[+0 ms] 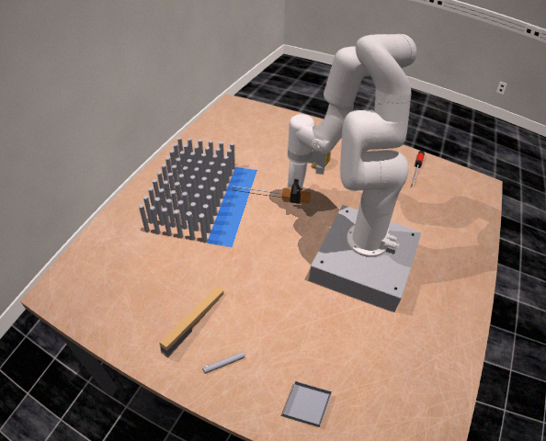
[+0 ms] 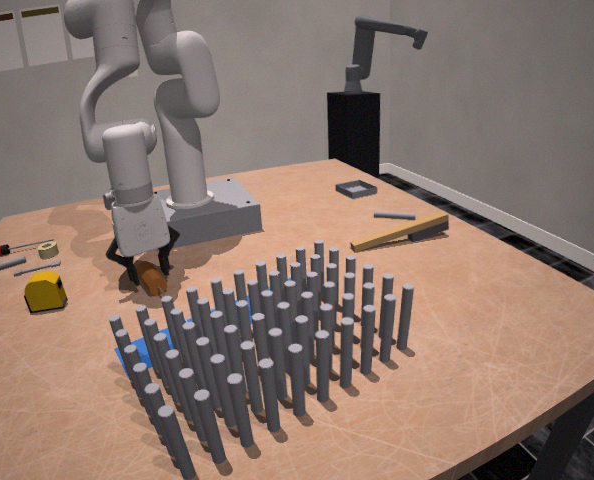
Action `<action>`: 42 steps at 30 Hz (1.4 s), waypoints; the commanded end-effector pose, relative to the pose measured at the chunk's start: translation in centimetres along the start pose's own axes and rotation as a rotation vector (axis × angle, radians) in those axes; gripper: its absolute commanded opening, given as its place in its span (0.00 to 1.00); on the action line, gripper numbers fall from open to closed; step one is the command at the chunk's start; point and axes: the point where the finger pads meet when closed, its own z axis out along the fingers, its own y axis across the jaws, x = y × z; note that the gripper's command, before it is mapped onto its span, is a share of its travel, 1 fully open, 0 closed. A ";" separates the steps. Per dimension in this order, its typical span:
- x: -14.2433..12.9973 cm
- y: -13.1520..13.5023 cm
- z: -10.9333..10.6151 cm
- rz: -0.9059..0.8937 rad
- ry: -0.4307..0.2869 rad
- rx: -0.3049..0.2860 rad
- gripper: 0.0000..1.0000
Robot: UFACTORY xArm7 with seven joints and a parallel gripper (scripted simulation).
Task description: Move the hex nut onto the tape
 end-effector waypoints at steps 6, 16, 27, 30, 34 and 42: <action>-0.1 -0.1 -3.5 0.000 -0.003 -0.004 0.65; -0.1 -0.1 -6.6 0.000 -0.003 -0.004 0.65; -0.1 -0.1 -9.0 0.000 -0.003 -0.004 0.65; -0.1 -0.1 -9.0 0.000 -0.003 -0.004 0.65; -0.1 -0.1 -9.1 0.000 -0.003 -0.004 0.65; -0.1 -0.1 -9.1 0.000 -0.003 -0.004 0.65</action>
